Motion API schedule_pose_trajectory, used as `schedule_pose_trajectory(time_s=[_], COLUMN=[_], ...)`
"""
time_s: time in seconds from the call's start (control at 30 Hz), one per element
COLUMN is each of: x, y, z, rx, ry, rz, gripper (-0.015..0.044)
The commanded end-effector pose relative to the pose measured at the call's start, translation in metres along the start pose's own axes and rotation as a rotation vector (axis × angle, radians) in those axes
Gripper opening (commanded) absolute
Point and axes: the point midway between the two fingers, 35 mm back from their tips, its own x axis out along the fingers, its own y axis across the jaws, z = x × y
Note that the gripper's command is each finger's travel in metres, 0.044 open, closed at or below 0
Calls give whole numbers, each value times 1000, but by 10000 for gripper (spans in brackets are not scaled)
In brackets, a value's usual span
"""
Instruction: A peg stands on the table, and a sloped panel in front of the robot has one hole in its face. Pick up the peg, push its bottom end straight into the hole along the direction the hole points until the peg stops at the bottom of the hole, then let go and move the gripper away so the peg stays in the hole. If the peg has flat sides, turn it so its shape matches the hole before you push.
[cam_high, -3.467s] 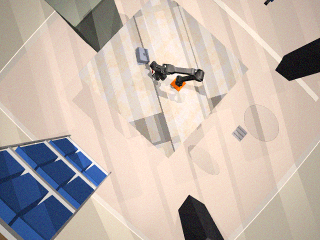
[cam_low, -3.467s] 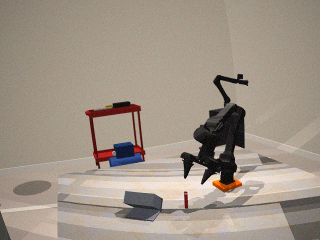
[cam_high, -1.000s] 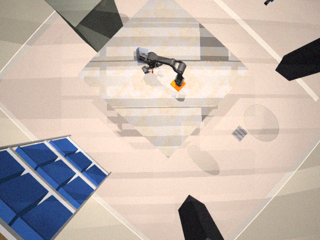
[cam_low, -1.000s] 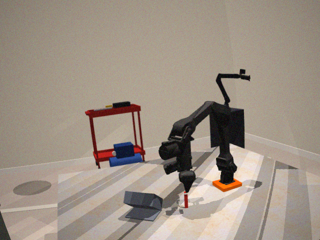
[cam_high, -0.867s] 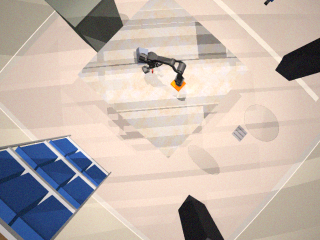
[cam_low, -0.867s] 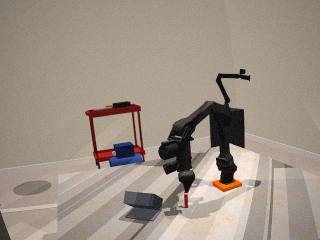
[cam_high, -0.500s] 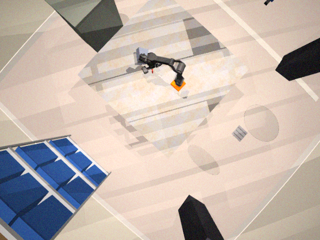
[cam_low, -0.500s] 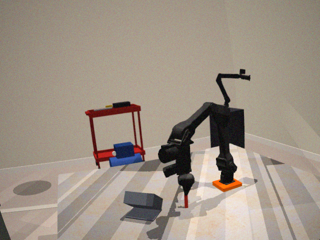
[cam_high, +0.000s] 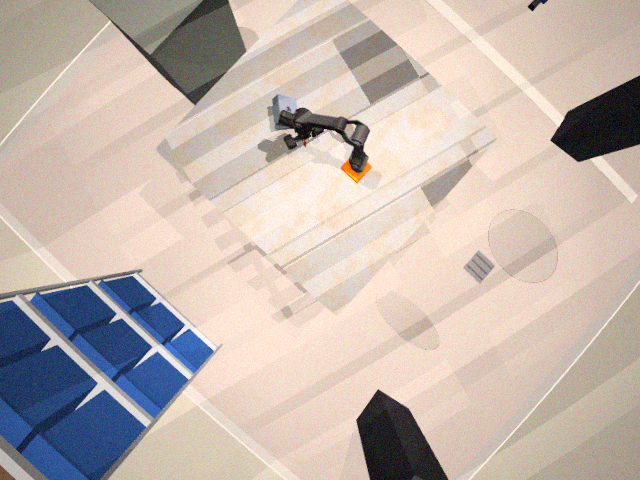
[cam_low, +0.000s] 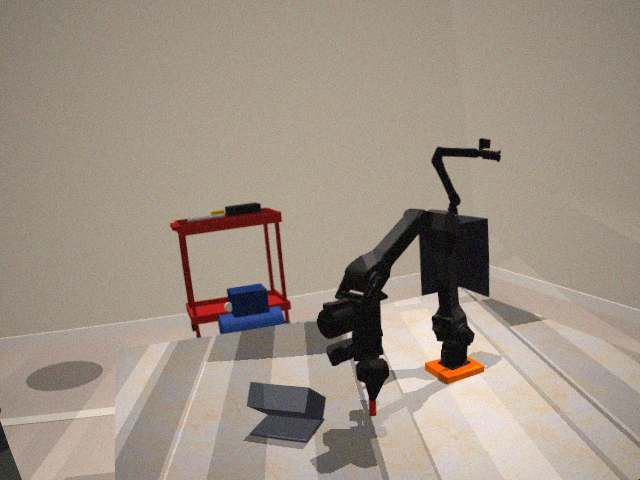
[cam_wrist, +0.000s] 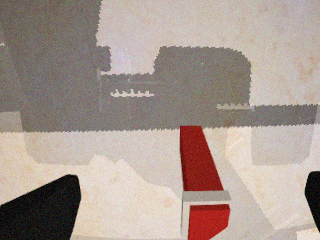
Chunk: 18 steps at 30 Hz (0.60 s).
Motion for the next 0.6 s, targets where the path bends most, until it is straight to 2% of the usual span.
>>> schedule_pose_trajectory(time_s=[0.0,0.4,0.57], x=[7,24,20], y=[0,-1,-1], z=[-1,-3,-1], rx=[5,5,0], ry=[5,5,1], rz=[2,2,-1], gripper=[440,440,309])
